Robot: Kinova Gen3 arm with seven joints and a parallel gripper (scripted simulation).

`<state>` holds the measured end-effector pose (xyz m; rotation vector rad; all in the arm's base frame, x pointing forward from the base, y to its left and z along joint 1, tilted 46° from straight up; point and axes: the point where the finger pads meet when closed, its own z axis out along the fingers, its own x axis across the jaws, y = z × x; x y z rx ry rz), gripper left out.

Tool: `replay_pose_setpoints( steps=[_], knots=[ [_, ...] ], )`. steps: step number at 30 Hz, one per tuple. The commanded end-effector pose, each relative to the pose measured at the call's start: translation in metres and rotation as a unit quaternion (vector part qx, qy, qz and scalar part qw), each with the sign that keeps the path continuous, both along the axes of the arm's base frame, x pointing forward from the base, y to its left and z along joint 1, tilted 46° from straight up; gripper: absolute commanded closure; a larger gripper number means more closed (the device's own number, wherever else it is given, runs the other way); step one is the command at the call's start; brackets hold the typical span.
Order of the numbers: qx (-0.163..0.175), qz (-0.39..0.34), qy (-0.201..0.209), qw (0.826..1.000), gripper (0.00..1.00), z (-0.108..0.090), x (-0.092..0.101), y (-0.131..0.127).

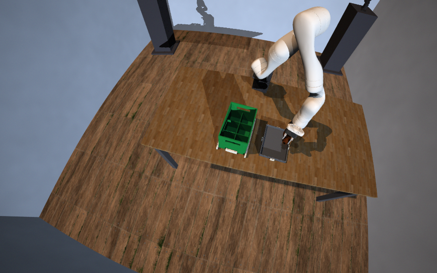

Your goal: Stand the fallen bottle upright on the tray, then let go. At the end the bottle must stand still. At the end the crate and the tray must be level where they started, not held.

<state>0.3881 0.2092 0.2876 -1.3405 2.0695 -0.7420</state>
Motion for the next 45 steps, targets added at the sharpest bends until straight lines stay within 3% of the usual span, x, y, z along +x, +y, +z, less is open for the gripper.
replay_pose_setpoints(
  steps=[1, 31, 45],
  knots=[
    [0.000, 0.000, 0.000, 1.000, 1.00, 0.0002, -0.0001, 0.0005],
    [0.003, -0.002, -0.001, 1.000, 1.00, 0.0003, -0.0001, 0.0004],
    [0.061, -0.059, -0.013, 0.996, 1.00, 0.0003, -0.0001, 0.0002]
  ],
)
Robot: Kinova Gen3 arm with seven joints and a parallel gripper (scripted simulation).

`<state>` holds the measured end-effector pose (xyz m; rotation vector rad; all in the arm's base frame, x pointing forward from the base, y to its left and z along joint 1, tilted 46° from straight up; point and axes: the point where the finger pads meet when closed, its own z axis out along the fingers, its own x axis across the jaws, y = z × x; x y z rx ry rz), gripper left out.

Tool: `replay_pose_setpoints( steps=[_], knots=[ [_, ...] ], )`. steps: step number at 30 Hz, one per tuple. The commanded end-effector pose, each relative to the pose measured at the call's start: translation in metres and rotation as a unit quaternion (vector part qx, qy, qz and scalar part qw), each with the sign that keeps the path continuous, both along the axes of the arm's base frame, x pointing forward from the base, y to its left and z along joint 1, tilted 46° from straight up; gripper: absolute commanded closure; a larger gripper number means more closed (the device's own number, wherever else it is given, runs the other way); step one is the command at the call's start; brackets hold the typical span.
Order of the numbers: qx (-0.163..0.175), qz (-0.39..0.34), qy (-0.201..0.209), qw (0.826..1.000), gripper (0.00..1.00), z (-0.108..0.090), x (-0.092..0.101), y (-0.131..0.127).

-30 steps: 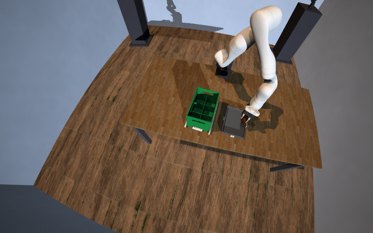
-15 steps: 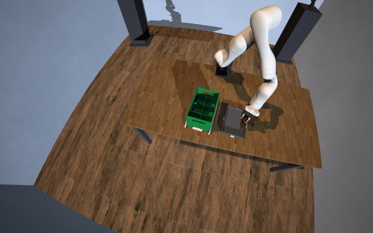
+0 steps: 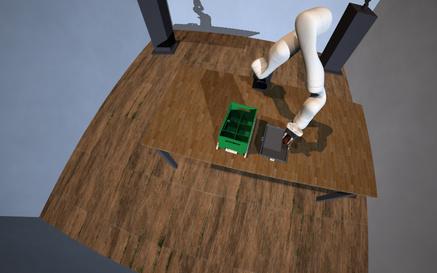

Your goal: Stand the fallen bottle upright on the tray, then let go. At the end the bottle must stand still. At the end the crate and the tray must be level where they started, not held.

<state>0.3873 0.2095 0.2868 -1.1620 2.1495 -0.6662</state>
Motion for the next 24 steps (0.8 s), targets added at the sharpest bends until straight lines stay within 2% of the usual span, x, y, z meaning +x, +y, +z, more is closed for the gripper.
replay_pose_setpoints(
  steps=[1, 9, 24],
  knots=[
    [0.003, -0.005, -0.003, 1.000, 1.00, 0.0011, 0.0007, 0.0000],
    [0.023, -0.025, -0.008, 0.999, 1.00, 0.0011, 0.0007, 0.0002],
    [0.025, -0.026, -0.008, 0.999, 1.00, 0.0011, 0.0007, 0.0002]
  ],
)
